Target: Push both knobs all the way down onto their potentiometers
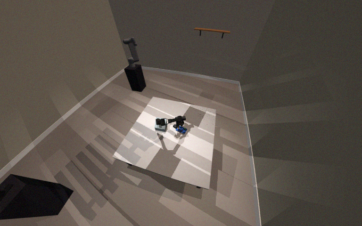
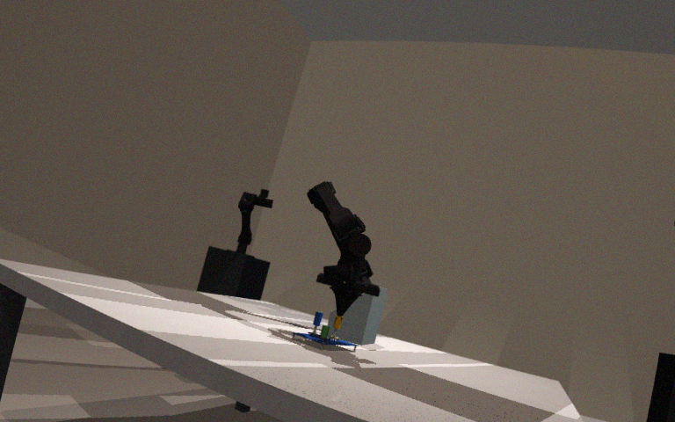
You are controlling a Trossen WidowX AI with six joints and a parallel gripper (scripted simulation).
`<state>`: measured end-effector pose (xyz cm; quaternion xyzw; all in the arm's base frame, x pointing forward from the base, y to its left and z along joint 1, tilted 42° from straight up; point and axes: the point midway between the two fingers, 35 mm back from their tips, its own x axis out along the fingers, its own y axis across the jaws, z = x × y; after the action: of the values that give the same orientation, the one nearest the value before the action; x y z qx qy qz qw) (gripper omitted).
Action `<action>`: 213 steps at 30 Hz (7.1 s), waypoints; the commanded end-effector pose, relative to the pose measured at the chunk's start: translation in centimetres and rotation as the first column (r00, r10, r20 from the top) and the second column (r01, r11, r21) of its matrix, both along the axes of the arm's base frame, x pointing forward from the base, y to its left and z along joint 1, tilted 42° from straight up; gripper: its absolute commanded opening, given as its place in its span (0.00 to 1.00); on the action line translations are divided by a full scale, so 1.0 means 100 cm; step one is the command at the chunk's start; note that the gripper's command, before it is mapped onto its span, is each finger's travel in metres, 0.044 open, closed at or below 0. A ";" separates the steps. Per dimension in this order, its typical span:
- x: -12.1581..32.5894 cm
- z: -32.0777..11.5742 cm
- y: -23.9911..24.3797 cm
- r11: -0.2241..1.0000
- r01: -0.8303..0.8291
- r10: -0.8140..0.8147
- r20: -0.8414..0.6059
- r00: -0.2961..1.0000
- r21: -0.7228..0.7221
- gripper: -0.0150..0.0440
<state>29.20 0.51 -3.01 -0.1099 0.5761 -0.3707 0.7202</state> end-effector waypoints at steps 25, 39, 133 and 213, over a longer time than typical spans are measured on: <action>0.001 -0.014 -0.015 1.000 0.015 -0.015 0.002 1.000 -0.004 0.25; 0.002 -0.017 -0.017 1.000 0.015 -0.015 0.002 1.000 -0.005 0.25; 0.002 -0.022 -0.022 1.000 0.015 -0.015 0.002 1.000 -0.005 0.25; 0.065 0.052 0.003 0.610 -0.738 0.681 -0.666 0.304 0.288 0.25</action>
<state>35.32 1.38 2.60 -0.5094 0.6885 0.0380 0.5148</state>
